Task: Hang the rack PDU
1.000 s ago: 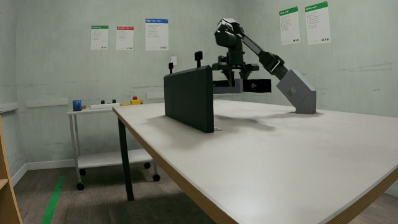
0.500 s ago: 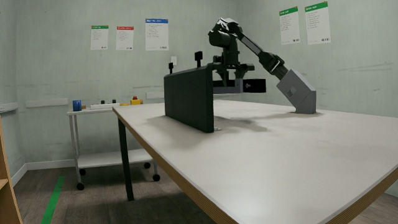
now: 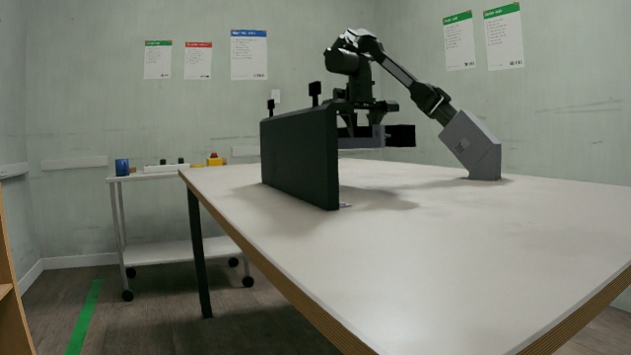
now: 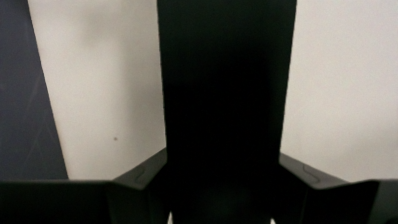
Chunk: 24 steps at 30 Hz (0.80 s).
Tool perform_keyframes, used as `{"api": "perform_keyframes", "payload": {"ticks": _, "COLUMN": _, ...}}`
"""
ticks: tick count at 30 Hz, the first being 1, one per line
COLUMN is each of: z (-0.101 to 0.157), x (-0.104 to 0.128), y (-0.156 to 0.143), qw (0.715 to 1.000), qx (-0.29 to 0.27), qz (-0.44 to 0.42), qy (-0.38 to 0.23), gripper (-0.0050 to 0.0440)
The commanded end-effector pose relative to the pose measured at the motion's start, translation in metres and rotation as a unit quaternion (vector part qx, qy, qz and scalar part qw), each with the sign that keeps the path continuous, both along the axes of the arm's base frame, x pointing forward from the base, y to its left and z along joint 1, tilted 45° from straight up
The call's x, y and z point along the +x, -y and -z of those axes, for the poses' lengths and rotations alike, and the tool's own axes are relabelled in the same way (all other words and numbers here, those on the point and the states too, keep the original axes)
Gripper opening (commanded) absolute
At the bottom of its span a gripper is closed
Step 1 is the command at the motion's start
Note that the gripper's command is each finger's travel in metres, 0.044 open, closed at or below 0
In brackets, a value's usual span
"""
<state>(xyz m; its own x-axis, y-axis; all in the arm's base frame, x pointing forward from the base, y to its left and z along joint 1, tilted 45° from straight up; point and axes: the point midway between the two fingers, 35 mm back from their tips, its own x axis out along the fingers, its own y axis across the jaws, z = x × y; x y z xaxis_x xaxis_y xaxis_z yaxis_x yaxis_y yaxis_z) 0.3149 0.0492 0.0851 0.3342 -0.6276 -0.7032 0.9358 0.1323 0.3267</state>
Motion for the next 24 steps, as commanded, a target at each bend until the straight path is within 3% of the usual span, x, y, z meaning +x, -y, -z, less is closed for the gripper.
{"api": "perform_keyframes", "payload": {"ticks": 1, "z": -0.0053, "x": 0.0016, "y": -0.0025, "qw": 1.000, "qx": 0.005, "qz": -0.002, "qy": 0.009, "gripper": -0.0050}}
{"api": "perform_keyframes", "payload": {"ticks": 24, "z": -0.0096, "x": 0.0018, "y": -0.0120, "qw": 1.000, "qx": 0.006, "qz": -0.006, "qy": 0.012, "gripper": -0.0050}}
